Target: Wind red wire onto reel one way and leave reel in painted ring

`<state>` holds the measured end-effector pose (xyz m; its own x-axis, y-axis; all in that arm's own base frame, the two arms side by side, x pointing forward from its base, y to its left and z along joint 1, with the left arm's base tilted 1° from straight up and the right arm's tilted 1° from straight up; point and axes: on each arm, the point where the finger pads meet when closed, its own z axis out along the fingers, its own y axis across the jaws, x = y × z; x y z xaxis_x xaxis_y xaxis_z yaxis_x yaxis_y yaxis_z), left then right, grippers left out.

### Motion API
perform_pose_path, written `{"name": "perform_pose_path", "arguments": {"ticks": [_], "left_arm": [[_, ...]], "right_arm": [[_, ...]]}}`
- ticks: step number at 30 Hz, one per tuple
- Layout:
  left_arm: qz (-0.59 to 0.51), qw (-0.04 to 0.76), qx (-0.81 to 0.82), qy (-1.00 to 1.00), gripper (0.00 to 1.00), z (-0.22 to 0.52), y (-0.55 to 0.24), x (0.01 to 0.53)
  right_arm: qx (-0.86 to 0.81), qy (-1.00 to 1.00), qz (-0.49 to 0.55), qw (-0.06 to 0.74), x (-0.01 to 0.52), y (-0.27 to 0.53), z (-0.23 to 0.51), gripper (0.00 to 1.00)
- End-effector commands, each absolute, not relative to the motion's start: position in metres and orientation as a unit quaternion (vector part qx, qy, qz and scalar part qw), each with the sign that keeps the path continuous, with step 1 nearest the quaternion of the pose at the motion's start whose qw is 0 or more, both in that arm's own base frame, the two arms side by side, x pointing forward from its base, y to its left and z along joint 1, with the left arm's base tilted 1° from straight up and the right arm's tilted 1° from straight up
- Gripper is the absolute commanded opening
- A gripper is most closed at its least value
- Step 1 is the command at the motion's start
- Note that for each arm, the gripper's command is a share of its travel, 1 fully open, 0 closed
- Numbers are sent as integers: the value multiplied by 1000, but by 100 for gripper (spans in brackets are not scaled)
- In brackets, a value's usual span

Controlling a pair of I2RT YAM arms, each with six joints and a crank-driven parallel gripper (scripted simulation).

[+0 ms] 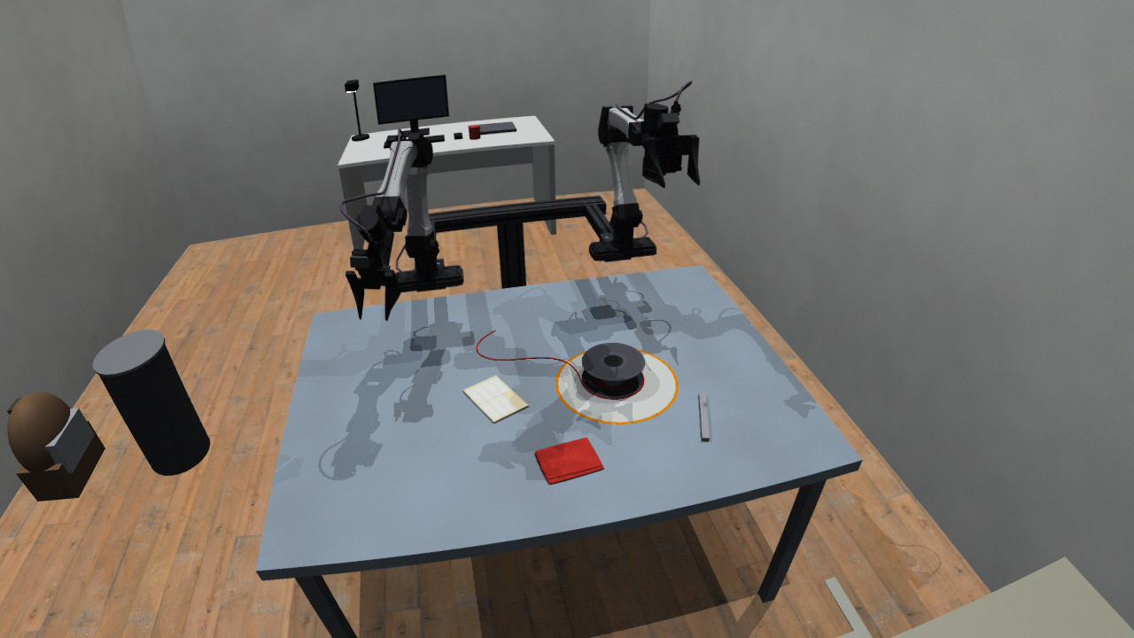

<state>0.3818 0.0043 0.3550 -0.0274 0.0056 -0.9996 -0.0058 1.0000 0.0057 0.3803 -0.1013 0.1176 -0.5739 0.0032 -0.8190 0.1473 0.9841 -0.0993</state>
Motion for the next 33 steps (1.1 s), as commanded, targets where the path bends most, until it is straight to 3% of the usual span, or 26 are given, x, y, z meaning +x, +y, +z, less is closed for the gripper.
{"name": "perform_pose_path", "arguments": {"ticks": [1, 7, 9, 16, 23, 24, 33], "left_arm": [[0, 707, 0, 707, 100, 360, 0, 382], [0, 707, 0, 707, 100, 360, 0, 382], [0, 707, 0, 707, 100, 360, 0, 382], [0, 707, 0, 707, 100, 360, 0, 382], [0, 707, 0, 707, 100, 360, 0, 382], [0, 707, 0, 707, 100, 360, 0, 382], [0, 707, 0, 707, 100, 360, 0, 382]], "right_arm": [[-70, 911, -36, 406, 392, -19, 65, 68], [-305, 905, 32, 296, 327, 126, -16, 57], [-305, 905, 32, 296, 327, 126, -16, 57], [-511, 841, 46, 169, 202, 202, -94, 46], [-712, 698, 34, 71, 78, 212, -135, 37], [-774, 629, 35, 59, 38, 216, -138, 37], [-883, 470, 7, 12, -31, 180, -154, 32]]}}
